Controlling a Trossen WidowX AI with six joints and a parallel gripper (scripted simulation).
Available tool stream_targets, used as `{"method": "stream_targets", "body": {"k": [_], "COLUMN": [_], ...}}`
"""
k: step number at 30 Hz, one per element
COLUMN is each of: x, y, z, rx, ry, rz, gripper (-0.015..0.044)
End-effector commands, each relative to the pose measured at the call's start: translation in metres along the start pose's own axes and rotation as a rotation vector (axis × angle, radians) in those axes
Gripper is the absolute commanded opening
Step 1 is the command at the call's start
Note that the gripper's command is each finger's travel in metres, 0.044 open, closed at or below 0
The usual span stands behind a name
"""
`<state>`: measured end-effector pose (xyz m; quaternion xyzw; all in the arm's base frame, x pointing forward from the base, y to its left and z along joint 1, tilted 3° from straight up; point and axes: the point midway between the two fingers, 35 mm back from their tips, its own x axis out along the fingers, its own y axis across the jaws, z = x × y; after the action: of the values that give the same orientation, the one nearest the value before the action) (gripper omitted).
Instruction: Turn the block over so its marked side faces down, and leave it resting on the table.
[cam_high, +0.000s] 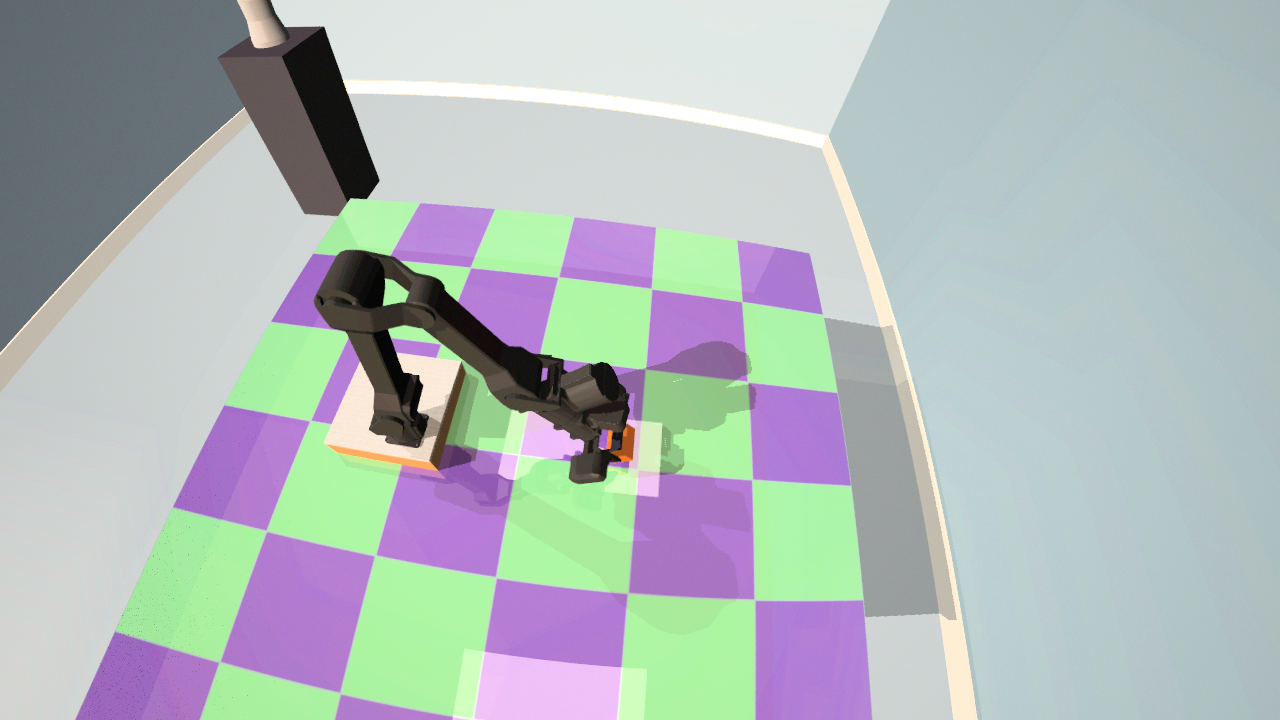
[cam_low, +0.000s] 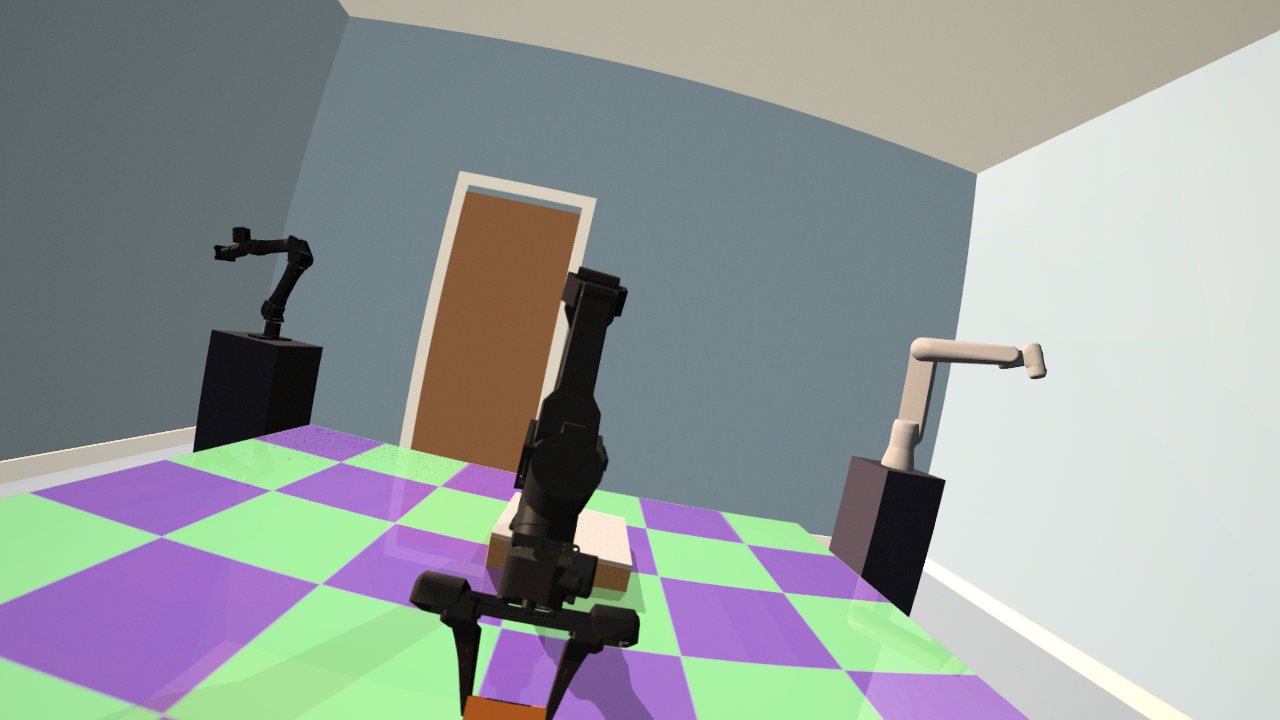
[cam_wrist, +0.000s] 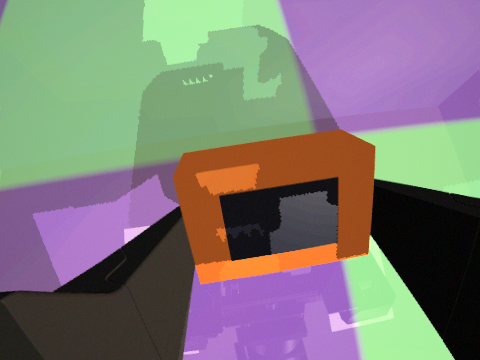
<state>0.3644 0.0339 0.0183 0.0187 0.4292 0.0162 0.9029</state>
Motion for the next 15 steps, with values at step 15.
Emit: {"method": "stream_targets", "body": {"k": [15], "x": [0.029], "y": [0.0], "z": [-0.013], "rx": [-0.002], "ry": [-0.223], "rz": [-0.008], "gripper": [0.0]}}
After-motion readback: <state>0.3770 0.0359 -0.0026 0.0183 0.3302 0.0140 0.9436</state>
